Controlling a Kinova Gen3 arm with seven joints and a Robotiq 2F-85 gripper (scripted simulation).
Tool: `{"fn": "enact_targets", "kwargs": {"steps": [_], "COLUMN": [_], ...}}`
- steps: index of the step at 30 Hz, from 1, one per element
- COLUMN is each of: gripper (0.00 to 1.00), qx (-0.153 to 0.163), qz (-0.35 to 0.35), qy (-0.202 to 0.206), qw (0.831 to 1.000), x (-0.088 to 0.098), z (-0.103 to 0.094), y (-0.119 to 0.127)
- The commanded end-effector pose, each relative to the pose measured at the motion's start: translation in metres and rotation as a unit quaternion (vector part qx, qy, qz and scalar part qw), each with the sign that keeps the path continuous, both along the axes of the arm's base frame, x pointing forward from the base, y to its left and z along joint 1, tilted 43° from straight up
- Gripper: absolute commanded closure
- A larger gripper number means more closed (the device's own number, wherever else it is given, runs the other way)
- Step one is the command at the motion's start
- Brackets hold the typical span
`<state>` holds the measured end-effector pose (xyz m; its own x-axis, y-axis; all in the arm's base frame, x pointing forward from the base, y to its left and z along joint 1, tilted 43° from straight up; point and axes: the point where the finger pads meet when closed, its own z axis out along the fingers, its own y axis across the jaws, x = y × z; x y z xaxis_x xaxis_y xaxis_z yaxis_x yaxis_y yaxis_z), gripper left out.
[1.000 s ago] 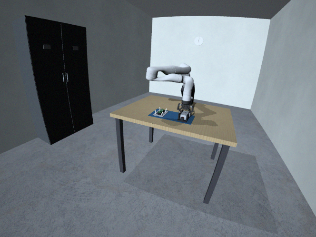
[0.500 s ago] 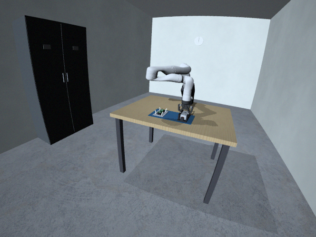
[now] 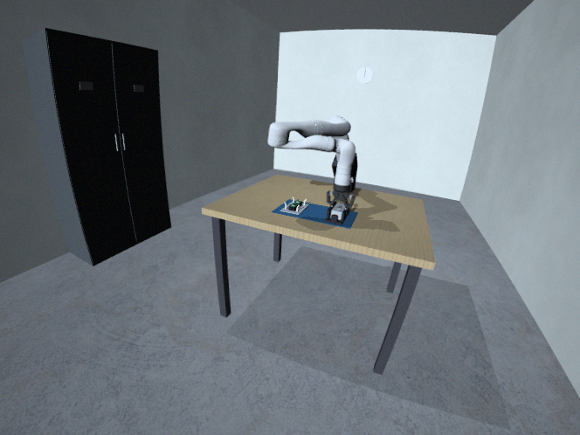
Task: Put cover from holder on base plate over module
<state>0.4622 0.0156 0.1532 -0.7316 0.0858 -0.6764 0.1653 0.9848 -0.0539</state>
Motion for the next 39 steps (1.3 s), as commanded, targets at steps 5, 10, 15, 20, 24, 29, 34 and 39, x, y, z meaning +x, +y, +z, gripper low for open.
{"fn": "enact_targets", "kwargs": {"steps": [5,10,15,20,24,29,34,39], "gripper": [0.30,0.30,1.00,1.00,1.00,1.00,1.00,1.00], "qx": [0.000,0.000,0.000,0.000,0.000,0.001,0.001,0.001], "qz": [0.000,0.000,0.000,0.000,0.000,0.002,0.002,0.002], "qy": [0.000,0.000,0.000,0.000,0.000,-0.001,-0.001,-0.001], "qw": [1.000,1.000,1.000,1.000,1.000,1.000,1.000,1.000], "x": [0.0000,0.0000,0.0001,0.0001,0.0001,0.0000,0.0000,0.0000], "z": [0.0005,0.0005,0.0005,0.0005,0.0005,0.0011,0.0011,0.0011], "y": [0.0001,0.0001,0.0001,0.0001,0.0001,0.0018,0.0018,0.0018]}}
